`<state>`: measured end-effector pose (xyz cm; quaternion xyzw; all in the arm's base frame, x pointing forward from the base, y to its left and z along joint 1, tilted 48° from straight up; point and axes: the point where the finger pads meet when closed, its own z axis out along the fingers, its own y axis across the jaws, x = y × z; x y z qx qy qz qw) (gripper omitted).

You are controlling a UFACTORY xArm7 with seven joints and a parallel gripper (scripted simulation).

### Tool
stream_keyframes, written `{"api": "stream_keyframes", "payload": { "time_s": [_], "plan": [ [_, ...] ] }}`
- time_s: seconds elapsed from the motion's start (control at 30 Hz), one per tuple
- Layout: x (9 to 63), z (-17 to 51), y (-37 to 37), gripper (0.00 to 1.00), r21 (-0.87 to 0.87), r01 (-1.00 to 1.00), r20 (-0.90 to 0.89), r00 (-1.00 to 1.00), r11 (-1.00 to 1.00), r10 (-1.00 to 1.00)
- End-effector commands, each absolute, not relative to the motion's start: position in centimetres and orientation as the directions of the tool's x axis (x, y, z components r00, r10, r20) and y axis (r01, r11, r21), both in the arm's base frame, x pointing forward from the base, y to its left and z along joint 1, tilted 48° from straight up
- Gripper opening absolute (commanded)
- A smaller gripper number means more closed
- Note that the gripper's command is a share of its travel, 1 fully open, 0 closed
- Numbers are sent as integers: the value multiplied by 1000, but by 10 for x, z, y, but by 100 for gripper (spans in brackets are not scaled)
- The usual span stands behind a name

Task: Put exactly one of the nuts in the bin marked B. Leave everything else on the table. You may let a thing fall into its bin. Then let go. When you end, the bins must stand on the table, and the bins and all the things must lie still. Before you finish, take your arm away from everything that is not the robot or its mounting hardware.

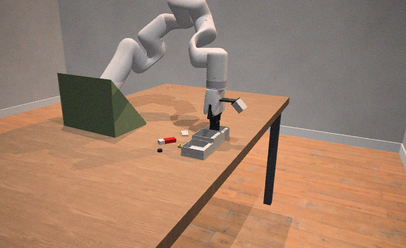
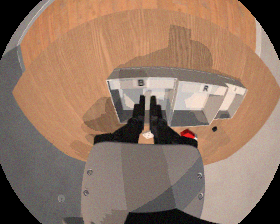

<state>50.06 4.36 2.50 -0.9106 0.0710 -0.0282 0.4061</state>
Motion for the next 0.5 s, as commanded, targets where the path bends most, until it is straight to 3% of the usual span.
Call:
{"api": "stream_keyframes", "payload": {
  "time_s": [0.0,0.47],
  "plan": [
    [503,21,45,7,-742,-107,-2,987,-662,-158],
    [504,15,52,7,-742,-107,-2,987,-662,-158]
  ]
}}
